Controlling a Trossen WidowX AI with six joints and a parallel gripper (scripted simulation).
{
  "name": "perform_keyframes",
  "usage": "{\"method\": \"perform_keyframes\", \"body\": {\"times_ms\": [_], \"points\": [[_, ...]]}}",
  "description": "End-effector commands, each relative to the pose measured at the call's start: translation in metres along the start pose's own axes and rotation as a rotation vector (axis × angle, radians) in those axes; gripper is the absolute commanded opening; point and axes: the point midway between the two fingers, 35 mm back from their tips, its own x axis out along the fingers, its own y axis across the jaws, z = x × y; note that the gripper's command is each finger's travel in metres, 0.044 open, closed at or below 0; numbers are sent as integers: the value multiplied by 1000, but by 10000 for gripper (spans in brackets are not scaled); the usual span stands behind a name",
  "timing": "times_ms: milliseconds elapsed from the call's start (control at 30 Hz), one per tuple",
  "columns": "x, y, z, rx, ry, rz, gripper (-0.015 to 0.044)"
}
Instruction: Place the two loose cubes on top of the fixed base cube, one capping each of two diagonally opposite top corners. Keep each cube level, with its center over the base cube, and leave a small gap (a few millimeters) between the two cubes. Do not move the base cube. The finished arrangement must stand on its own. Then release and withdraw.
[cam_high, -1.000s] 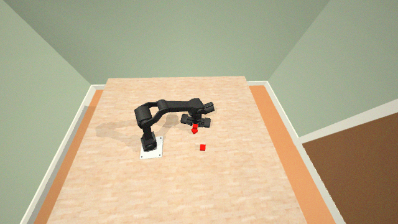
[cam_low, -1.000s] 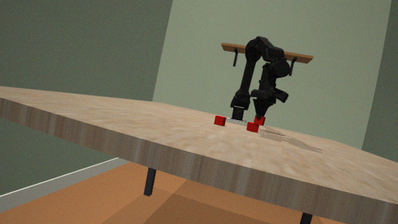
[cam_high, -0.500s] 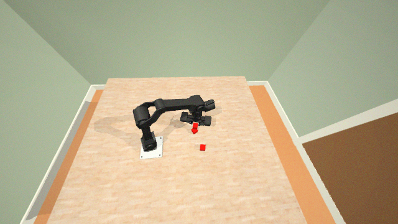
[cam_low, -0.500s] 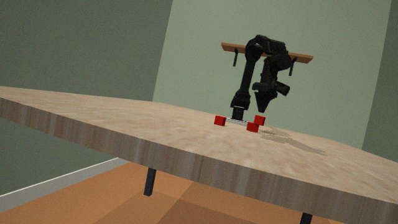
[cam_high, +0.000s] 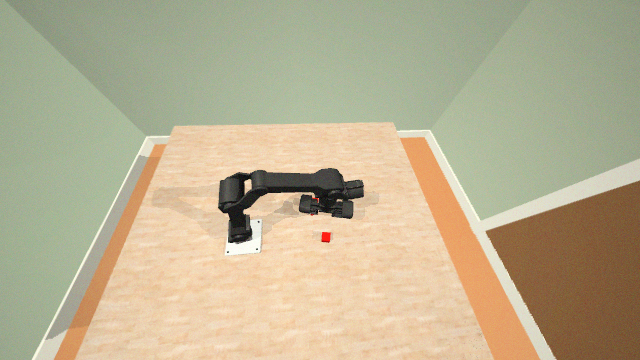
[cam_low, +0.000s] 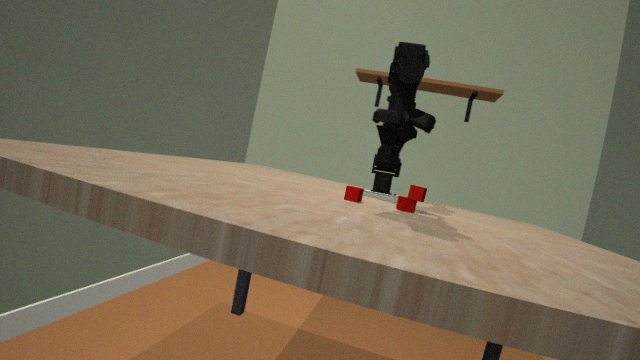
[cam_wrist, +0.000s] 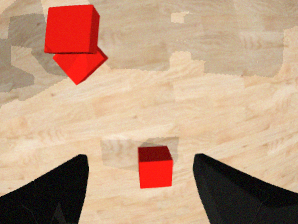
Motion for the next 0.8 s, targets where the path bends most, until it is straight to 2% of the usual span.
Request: {"method": "perform_keyframes", "body": {"times_ms": [0,133,300,567,767], "points": [[-6,-12,-30,-21,9,10,265],[-15,-21,-61,-37,13,10,265],[-15,-21,-62,-38,13,10,265],[41,-21,-63,-38,13,10,265],[52,-20,-63,-38,13,10,265]]}}
